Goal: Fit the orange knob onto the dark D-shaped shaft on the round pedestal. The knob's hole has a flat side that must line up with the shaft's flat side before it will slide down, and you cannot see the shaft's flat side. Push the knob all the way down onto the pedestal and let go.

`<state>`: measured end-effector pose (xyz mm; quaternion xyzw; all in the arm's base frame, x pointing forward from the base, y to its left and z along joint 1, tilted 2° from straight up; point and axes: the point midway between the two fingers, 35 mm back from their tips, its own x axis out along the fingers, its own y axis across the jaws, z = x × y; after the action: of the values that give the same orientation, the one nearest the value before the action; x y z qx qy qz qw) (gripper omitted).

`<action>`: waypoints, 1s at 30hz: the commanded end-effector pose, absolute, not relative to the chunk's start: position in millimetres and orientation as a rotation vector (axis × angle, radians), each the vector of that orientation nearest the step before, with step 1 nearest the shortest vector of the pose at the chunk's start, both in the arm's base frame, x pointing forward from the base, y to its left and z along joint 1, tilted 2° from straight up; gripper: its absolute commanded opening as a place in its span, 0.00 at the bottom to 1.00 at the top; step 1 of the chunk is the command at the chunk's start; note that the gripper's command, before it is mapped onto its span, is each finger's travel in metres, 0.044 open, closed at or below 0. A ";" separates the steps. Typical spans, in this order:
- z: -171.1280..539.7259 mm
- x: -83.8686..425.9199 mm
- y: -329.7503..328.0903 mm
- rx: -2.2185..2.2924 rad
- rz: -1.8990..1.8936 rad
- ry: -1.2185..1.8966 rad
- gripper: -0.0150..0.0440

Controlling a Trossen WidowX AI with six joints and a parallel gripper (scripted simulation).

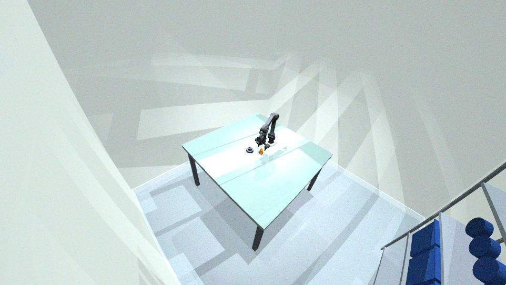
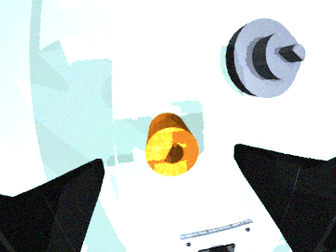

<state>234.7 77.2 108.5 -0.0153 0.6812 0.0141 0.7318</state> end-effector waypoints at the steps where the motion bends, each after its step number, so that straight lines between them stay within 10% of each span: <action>1: 99.7 233.6 76.0 -0.040 0.027 1.508 1.00; 30: 53.1 236.4 75.0 -0.040 0.026 1.508 1.00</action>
<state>238.9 76.6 60.1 -0.0137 0.6817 0.0119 0.7314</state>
